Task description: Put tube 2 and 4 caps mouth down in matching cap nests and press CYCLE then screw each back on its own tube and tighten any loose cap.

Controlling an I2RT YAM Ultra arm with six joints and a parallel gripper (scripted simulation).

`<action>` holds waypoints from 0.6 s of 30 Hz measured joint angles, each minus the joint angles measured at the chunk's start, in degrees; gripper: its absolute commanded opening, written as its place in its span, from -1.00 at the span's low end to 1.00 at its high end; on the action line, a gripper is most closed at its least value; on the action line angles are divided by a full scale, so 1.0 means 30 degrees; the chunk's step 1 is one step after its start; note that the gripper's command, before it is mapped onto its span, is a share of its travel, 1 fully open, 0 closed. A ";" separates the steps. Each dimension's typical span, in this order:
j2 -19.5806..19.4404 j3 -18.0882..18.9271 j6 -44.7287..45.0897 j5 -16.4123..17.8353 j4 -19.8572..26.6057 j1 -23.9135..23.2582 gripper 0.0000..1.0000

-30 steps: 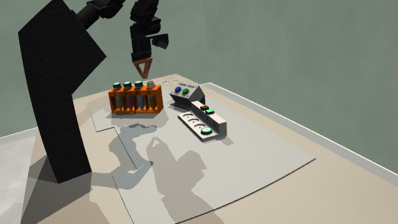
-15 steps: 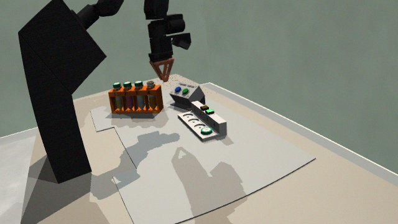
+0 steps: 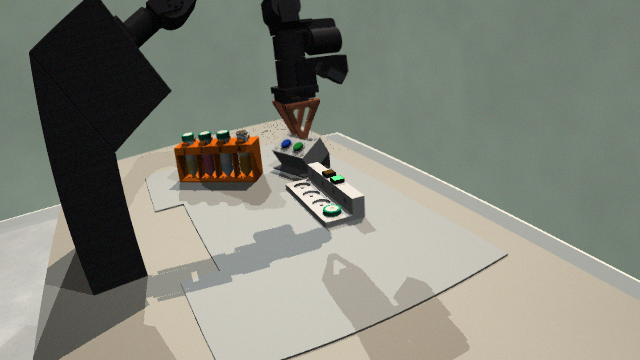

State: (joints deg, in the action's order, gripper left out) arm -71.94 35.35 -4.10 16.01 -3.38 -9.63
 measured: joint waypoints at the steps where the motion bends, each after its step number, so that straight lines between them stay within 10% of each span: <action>1: -0.0328 0.0350 0.0350 0.0510 0.0138 -0.0583 -0.06; 12: -0.3330 0.3716 0.3228 0.4233 0.1545 -0.4539 -0.06; 18: -0.4422 0.4146 0.3446 0.4590 0.1013 -0.3978 -0.06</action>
State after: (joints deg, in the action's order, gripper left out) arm -85.21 47.79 6.24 29.78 -0.34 -21.56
